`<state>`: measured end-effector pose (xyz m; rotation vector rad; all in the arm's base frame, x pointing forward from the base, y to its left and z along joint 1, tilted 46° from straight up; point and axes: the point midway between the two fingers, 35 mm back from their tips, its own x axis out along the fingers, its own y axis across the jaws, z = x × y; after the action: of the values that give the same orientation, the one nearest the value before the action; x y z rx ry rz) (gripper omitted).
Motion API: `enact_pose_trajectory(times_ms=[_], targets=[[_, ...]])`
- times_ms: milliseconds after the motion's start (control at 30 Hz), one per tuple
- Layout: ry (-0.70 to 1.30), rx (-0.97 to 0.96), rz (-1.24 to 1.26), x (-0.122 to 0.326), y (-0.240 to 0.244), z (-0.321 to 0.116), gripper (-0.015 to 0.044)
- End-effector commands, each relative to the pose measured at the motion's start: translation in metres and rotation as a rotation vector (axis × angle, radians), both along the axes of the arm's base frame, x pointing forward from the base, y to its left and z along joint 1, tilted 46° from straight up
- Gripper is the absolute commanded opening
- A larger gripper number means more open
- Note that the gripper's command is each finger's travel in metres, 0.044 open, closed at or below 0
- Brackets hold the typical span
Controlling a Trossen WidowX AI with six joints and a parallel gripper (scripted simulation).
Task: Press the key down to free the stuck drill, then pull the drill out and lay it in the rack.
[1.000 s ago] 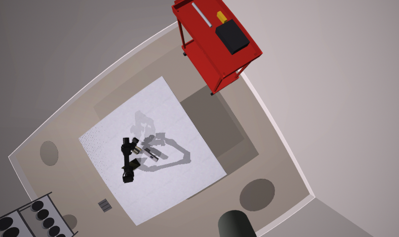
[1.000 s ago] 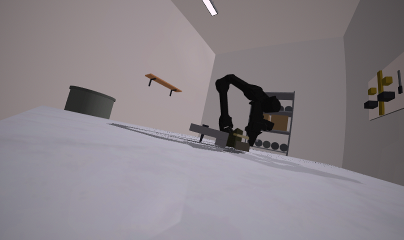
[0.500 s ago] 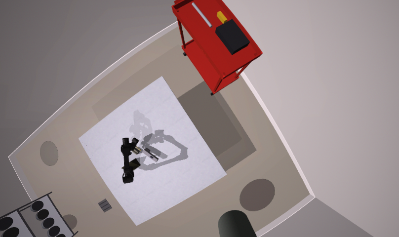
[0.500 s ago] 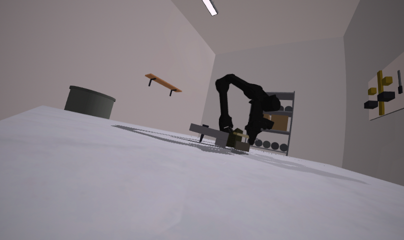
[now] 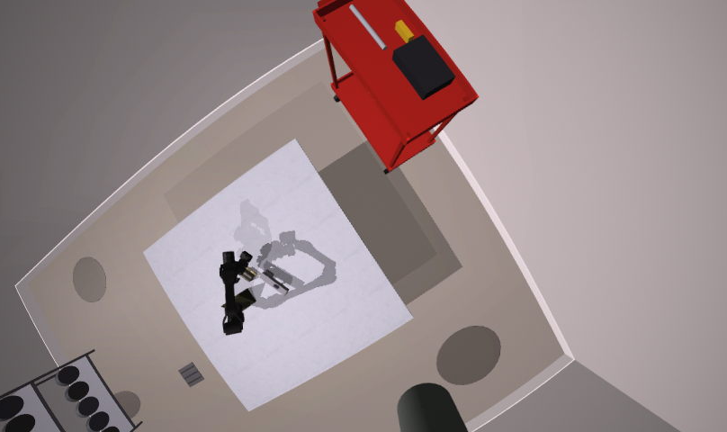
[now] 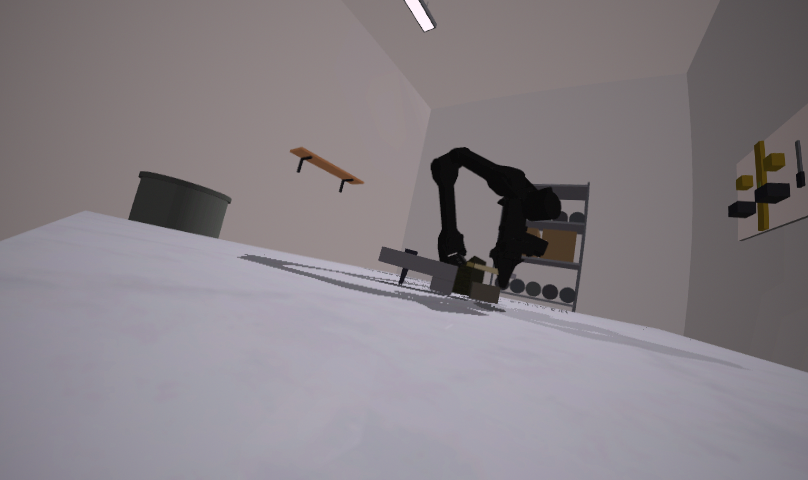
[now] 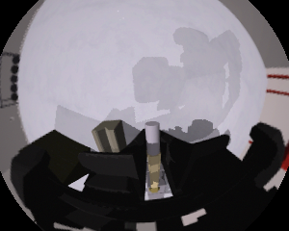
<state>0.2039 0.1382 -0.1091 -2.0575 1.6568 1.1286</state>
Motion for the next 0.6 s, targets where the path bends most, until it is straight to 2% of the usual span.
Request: enact_pose_trajectory(times_ms=[0, 567], targets=[[-0.004, 0.006, -0.003, 0.0006, 0.0031, 0.0012, 0.0000], [-0.004, 0.006, -0.003, 0.0007, 0.0068, 0.0041, 0.0000]])
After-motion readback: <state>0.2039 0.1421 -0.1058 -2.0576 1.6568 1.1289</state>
